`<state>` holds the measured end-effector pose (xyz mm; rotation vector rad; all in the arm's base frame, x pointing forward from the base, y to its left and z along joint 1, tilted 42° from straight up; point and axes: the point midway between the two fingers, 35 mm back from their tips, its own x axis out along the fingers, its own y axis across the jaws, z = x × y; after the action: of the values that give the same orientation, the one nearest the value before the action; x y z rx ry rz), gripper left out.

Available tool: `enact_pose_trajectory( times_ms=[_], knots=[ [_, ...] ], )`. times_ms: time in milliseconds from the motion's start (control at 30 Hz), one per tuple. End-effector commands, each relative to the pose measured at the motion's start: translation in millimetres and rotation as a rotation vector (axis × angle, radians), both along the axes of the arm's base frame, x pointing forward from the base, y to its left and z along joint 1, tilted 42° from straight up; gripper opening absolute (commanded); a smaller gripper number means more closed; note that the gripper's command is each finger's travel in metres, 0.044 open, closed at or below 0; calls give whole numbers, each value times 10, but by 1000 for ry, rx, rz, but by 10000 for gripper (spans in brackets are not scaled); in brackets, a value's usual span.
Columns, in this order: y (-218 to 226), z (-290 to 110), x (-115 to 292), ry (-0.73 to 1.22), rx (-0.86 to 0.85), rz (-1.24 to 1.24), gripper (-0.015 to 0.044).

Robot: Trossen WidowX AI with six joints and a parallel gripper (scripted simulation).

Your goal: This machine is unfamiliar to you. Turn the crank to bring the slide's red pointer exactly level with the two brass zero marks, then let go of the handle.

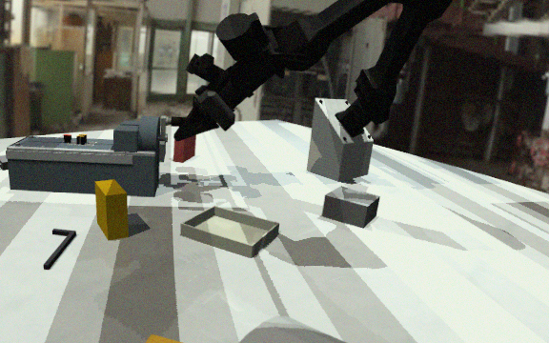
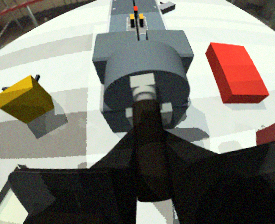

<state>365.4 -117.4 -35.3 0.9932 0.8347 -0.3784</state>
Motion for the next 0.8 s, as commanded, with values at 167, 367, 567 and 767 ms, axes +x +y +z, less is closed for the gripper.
enact_pose_trajectory(
  times_ms=[167, 367, 567, 767],
  knots=[
    [-57, -48, -67, 15, -6, -18, 0],
    [-59, -54, -71, 15, -6, -18, 0],
    [-62, -59, -75, 15, -6, -18, 0],
    [-64, -65, -79, 15, -6, -18, 0]
  ],
)
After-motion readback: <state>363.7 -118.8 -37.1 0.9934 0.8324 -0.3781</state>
